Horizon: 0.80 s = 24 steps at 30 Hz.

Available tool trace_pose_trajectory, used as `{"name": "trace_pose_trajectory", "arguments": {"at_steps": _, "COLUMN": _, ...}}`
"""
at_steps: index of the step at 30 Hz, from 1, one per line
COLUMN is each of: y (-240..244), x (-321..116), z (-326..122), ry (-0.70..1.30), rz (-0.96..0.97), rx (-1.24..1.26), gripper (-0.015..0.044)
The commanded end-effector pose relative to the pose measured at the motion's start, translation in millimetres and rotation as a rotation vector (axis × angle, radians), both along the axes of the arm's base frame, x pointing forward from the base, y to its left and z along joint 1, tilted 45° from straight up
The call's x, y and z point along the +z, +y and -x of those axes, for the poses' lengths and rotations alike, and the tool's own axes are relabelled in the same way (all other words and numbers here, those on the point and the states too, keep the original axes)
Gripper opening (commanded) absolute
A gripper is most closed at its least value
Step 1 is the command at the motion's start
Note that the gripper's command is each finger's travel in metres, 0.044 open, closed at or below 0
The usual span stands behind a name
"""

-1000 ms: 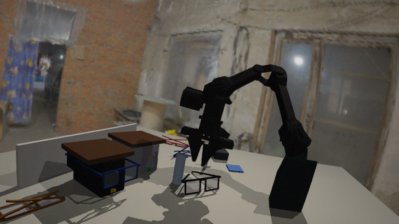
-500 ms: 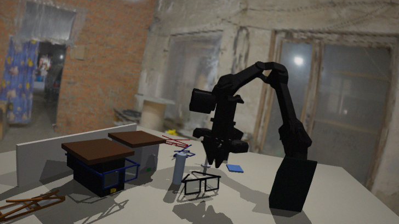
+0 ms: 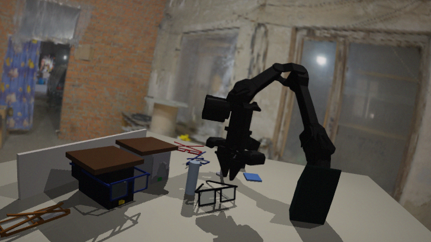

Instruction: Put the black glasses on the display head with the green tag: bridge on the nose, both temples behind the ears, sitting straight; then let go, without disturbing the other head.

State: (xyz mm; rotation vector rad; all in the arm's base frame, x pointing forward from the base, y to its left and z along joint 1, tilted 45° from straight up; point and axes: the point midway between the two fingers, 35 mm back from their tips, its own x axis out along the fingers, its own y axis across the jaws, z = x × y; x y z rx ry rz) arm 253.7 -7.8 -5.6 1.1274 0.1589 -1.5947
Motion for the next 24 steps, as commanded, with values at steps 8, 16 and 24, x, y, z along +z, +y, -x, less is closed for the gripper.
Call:
{"name": "trace_pose_trajectory", "arguments": {"at_steps": 8, "y": -13, "x": -15, "z": 2, "ry": 0.014, "rz": 0.008, "rx": 0.003, "gripper": 0.0120}}
{"name": "trace_pose_trajectory", "arguments": {"at_steps": 16, "y": -22, "x": -25, "z": 3, "ry": 0.014, "rz": 0.009, "rx": 0.003, "gripper": 0.0120}}
{"name": "trace_pose_trajectory", "arguments": {"at_steps": 24, "y": -31, "x": -34, "z": 5, "ry": 0.014, "rz": 0.011, "rx": 0.003, "gripper": 0.0120}}
